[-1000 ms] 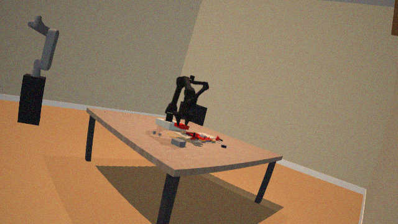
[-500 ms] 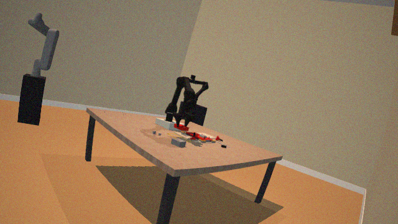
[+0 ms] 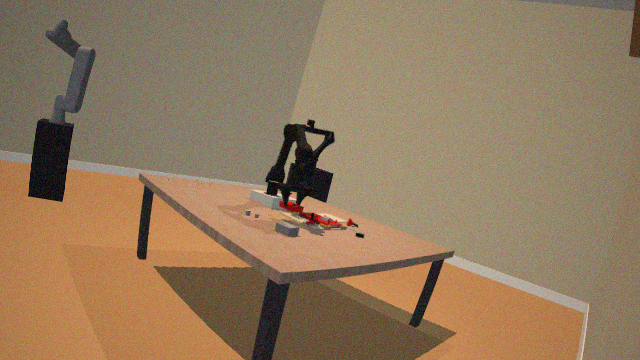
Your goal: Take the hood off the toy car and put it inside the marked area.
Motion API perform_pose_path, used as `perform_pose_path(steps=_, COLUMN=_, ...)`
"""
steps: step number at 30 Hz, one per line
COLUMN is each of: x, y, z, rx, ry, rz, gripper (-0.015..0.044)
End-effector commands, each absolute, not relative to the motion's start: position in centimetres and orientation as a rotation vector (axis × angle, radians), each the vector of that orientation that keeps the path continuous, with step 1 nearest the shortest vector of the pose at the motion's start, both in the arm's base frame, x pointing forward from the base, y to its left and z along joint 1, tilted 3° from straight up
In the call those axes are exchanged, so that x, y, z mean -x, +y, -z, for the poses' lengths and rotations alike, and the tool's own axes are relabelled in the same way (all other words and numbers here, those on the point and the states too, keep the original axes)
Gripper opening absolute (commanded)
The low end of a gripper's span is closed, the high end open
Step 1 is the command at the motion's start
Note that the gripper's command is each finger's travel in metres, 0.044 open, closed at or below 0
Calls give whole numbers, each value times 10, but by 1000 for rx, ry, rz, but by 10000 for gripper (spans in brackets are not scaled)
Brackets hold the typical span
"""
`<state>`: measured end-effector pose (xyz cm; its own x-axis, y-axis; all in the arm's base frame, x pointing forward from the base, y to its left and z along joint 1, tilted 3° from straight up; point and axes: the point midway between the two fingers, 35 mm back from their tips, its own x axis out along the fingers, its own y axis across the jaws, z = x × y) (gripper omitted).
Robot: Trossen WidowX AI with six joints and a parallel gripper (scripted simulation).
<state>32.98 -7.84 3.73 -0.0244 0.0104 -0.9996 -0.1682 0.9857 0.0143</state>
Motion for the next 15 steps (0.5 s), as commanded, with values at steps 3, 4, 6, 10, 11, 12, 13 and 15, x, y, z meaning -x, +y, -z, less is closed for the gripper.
perform_pose_path(steps=3, x=-328, y=-79, z=-32, rx=127, ry=1596, rz=-144, gripper=0)
perform_pose_path(steps=4, x=-328, y=-79, z=-31, rx=127, ry=1596, rz=-144, gripper=0)
perform_pose_path(steps=6, x=-328, y=-79, z=-30, rx=127, ry=1596, rz=-144, gripper=0)
perform_pose_path(steps=10, x=-328, y=-79, z=-28, rx=127, ry=1596, rz=-144, gripper=0)
perform_pose_path(steps=11, x=-328, y=-79, z=-27, rx=127, ry=1596, rz=-144, gripper=0)
perform_pose_path(steps=12, x=-328, y=-79, z=-27, rx=127, ry=1596, rz=-144, gripper=0)
perform_pose_path(steps=13, x=-328, y=-79, z=-26, rx=127, ry=1596, rz=-144, gripper=0)
perform_pose_path(steps=15, x=-328, y=-79, z=-25, rx=127, ry=1596, rz=-144, gripper=0)
